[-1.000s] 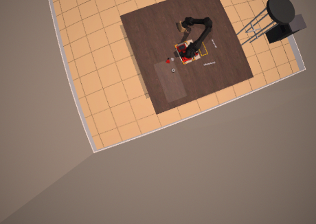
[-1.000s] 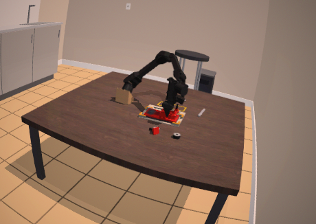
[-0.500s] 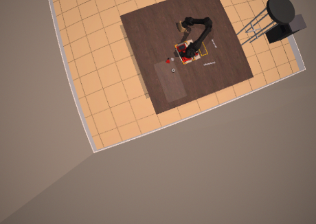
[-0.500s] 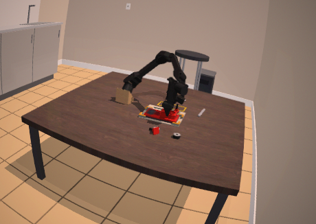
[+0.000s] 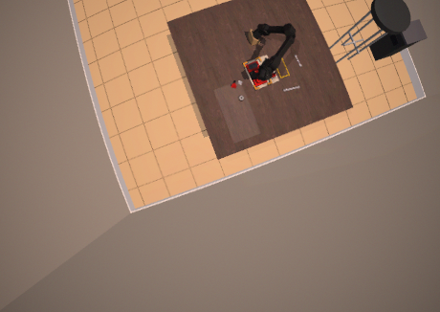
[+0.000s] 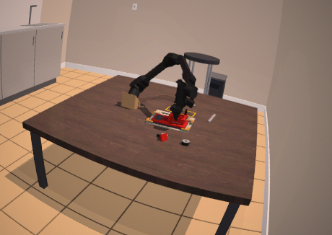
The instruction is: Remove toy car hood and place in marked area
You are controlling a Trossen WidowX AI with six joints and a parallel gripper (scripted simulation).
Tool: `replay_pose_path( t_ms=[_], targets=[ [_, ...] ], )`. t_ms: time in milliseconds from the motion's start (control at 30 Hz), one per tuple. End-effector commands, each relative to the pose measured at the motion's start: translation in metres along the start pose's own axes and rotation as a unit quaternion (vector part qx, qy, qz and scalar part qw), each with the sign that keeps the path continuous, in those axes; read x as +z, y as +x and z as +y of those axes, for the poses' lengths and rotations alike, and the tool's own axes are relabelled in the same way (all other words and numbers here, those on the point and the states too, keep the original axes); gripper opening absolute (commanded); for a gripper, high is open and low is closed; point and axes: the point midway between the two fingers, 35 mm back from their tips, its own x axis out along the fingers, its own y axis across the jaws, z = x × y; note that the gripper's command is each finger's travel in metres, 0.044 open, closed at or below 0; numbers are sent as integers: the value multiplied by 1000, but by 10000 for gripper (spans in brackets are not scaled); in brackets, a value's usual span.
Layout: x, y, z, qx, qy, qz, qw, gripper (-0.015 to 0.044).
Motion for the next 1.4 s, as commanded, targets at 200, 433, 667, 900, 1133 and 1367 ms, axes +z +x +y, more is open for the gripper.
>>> replay_pose_path(
  t_ms=[200,433,667,900,1133,1367],
  targets=[
    [0,-7,0,-2,-4,1,1000,0],
    [0,-12,0,-2,-4,1,1000,0],
    [0,-17,0,-2,-3,1,1000,0],
    [1,-31,-1,-2,-3,1,1000,0],
    [0,-55,-1,-3,-3,1,1000,0],
    [2,-55,9,-2,1,0,1000,0]
  ],
)
